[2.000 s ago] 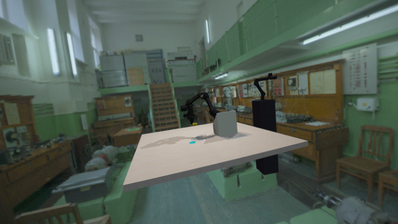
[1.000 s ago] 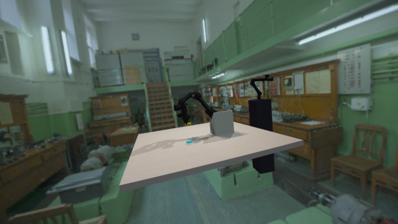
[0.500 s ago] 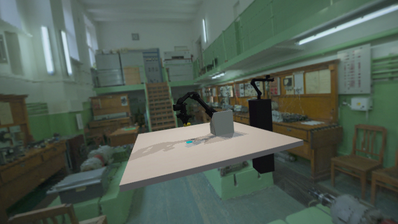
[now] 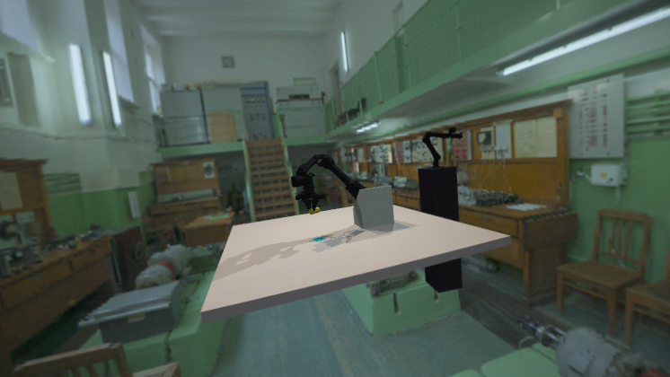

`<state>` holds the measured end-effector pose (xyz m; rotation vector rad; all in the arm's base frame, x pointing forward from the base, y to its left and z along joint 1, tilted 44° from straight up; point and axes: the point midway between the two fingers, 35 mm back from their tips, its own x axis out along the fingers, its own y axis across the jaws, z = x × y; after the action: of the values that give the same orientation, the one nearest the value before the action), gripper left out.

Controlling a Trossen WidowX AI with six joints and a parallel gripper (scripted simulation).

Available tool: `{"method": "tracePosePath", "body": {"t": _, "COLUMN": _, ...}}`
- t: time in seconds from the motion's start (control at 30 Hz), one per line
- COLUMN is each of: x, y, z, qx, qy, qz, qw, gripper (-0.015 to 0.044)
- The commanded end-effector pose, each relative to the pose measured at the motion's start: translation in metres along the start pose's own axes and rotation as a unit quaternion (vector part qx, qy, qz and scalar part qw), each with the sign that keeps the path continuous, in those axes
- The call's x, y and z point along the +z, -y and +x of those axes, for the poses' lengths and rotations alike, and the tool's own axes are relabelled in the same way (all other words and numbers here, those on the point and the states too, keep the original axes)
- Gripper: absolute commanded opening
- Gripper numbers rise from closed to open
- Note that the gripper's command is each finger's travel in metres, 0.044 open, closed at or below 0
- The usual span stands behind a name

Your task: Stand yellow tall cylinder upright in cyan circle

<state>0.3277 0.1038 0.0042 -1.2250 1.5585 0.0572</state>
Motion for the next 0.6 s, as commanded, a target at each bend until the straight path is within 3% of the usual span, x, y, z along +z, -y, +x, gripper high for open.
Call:
{"method": "tracePosePath", "body": {"t": 0.0, "x": 0.010, "y": -0.008, "z": -0.003, "qx": 0.001, "qy": 0.004, "qz": -0.030, "qw": 1.000, "gripper": 0.0105}}
{"method": "tracePosePath", "body": {"t": 0.57, "x": 0.044, "y": -0.053, "z": -0.002, "qx": -0.003, "qy": -0.001, "qz": -0.180, "qw": 0.984, "gripper": 0.0105}}
